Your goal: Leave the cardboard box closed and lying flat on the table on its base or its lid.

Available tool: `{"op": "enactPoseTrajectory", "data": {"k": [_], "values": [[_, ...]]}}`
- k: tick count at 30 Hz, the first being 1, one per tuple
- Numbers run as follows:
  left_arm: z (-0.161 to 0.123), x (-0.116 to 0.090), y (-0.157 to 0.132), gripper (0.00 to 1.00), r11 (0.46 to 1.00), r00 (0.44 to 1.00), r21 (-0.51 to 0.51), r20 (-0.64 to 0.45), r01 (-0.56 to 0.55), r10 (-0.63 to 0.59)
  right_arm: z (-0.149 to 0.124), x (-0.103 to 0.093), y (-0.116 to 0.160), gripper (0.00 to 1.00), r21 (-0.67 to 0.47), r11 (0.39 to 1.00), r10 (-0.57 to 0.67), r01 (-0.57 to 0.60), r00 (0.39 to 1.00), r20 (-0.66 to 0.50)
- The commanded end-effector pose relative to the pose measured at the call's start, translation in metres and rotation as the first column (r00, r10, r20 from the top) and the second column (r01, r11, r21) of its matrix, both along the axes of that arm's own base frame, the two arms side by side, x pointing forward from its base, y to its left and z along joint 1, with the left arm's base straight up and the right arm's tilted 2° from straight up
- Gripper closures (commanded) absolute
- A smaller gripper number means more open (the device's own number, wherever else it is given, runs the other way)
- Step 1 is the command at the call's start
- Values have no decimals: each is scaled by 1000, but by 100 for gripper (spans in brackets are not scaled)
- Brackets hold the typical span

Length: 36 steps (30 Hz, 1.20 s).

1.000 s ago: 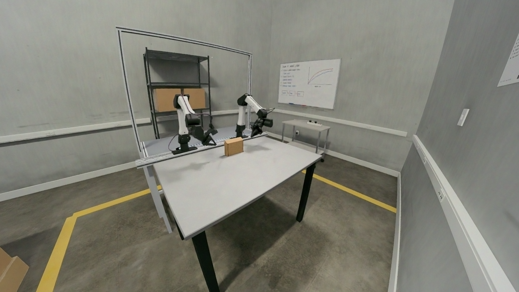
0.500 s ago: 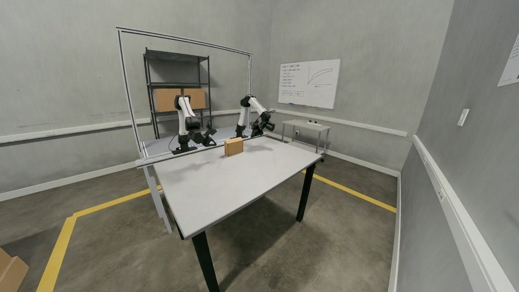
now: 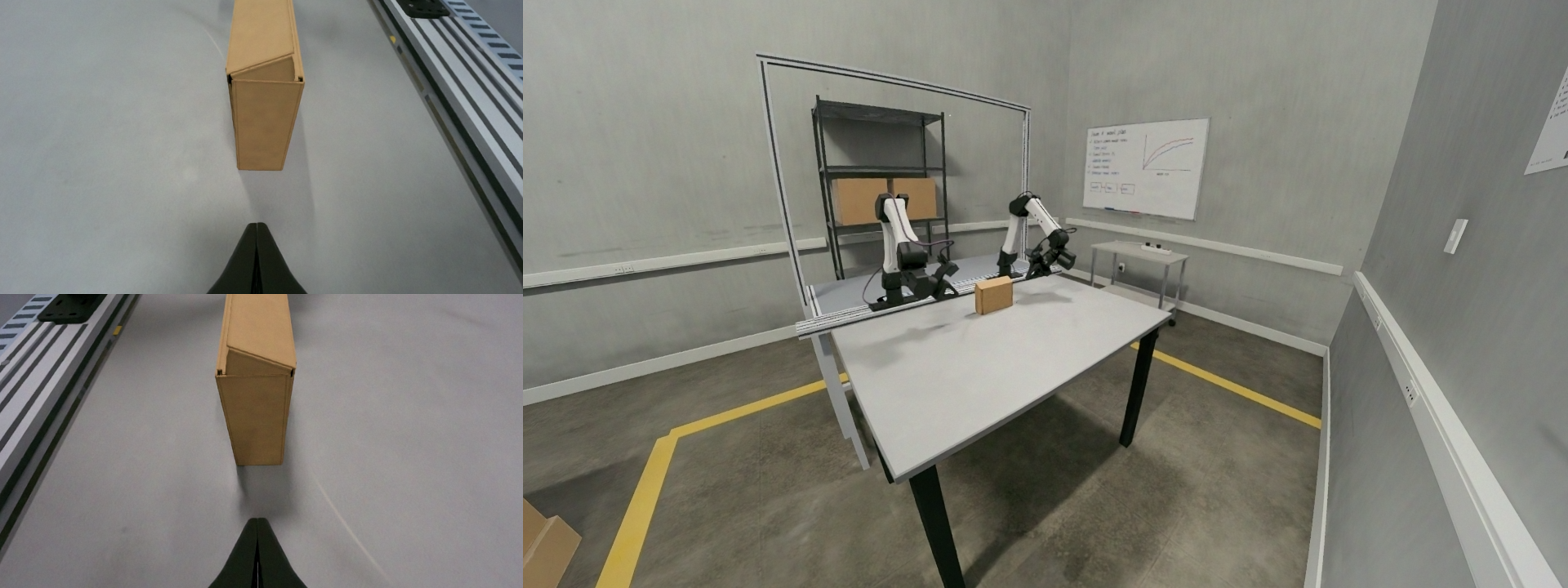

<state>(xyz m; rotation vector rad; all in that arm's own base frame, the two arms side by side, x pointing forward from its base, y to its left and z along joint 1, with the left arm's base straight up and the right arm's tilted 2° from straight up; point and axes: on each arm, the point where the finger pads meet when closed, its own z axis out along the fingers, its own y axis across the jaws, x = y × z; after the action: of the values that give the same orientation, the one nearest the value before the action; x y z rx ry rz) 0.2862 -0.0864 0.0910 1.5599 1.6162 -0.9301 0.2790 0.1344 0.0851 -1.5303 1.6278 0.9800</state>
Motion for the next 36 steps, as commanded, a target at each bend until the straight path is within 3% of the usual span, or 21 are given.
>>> {"op": "enactPoseTrajectory", "data": {"k": [1, 3, 23, 36], "values": [[6, 8, 1, 99, 1000, 997, 2, 71, 2, -2, -1, 13, -1, 99, 6, 1000, 0, 0, 998, 55], [-2, 11, -4, 99, 1000, 1000, -3, 22, 6, -5, -1, 14, 3, 99, 7, 1000, 2, -2, 999, 35], [-2, 11, -20, 99, 1000, 998, -5, -70, 3, -4, -11, 18, 19, 99, 11, 1000, 2, -1, 997, -81], [-18, 16, -33, 99, 1000, 983, -10, -182, 3, -5, -18, 18, 33, 99, 16, 1000, 9, -6, 985, -173]]}}
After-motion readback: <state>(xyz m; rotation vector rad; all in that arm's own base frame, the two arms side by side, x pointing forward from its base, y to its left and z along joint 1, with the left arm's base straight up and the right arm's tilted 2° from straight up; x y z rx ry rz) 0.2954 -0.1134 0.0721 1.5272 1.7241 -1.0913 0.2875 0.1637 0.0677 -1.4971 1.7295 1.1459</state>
